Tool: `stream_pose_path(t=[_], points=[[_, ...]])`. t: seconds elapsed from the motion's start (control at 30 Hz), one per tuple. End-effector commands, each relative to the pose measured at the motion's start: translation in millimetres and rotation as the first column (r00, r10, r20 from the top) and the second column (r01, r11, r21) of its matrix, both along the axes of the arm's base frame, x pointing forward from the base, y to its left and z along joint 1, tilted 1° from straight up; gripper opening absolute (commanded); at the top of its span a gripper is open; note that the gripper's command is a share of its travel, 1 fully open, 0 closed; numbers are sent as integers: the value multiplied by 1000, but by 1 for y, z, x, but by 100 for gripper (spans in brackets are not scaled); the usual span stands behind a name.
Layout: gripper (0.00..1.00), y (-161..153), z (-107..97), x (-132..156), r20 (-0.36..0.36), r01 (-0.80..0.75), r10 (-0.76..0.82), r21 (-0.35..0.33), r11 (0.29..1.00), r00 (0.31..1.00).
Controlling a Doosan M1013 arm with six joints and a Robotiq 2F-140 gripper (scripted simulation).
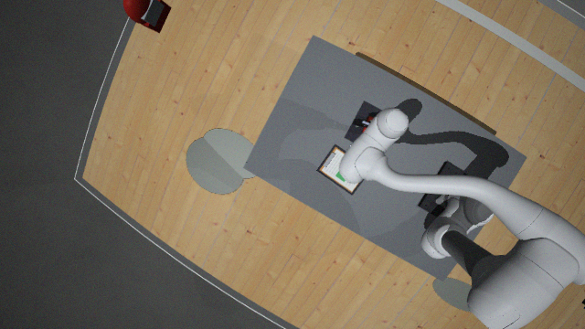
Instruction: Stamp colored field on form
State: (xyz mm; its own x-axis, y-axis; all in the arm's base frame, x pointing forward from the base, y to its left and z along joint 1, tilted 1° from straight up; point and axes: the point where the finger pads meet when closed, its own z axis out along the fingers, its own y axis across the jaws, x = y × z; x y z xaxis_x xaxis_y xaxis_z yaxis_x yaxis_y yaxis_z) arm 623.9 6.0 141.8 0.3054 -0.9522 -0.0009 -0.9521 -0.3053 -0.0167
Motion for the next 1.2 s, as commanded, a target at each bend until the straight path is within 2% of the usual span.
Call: stream_pose_path(t=[0.0, 0.43, 0.5, 0.6, 0.67, 1.0, 1.17], points=[[100, -24, -1, 8, -2, 37, -37, -17, 999, 999], [100, -24, 0, 8, -2, 37, -37, -17, 999, 999], [100, -24, 10, 8, -3, 37, -37, -16, 999, 999], [100, -23, 39, 6, -5, 36, -36, -15, 999, 999], [100, -23, 49, 5, -6, 35, -35, -14, 999, 999], [100, -20, 49, 6, -6, 54, -54, -14, 998, 999], [100, 5, 49, 12, -5, 202, -202, -12, 979, 979]])
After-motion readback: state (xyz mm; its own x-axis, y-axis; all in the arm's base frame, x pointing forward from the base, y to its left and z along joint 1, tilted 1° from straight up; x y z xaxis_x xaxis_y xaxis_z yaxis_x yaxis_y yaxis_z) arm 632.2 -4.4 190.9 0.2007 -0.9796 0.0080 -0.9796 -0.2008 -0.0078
